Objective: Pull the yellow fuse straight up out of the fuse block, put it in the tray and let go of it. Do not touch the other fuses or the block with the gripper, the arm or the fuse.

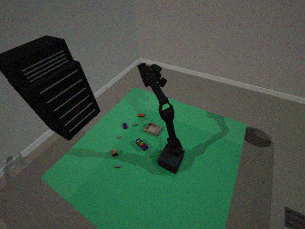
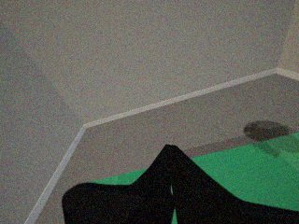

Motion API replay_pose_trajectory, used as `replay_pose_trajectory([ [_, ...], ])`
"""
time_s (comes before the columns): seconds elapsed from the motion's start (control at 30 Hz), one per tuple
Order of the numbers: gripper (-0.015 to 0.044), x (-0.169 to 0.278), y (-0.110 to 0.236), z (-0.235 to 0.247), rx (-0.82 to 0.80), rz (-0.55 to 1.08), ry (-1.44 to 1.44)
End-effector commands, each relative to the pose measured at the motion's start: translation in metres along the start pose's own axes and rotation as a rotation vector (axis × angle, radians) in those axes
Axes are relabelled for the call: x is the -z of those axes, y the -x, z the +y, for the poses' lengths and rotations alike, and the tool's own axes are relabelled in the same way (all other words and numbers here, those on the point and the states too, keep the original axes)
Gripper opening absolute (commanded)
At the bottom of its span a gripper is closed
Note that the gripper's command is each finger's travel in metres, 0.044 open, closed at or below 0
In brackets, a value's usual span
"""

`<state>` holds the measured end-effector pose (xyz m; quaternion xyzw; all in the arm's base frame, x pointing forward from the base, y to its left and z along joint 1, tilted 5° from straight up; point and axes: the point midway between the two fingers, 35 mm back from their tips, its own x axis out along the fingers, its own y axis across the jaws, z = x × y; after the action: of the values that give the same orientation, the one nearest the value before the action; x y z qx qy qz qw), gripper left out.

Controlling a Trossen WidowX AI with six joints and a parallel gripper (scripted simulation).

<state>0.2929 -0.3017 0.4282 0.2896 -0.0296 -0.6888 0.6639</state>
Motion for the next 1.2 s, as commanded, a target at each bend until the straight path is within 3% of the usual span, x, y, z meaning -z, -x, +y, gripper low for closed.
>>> replay_pose_trajectory([
  [0.0, 0.0026, 0.001, 0.0, 0.0, -0.001, 0.003, 0.0],
  [0.07, 0.007, 0.012, 0.0, 0.003, -0.013, 0.028, 0.001],
  [0.33, 0.007, 0.13, 0.013, 0.019, -0.1, 0.313, 0.015],
  [0.57, 0.007, 0.248, 0.047, 0.0, -0.089, 0.611, 0.023],
  [0.9, 0.007, 0.383, 0.113, -0.083, 0.085, 0.981, 0.062],
  [1.17, 0.007, 0.447, 0.165, -0.185, 0.337, 1.183, 0.117],
])
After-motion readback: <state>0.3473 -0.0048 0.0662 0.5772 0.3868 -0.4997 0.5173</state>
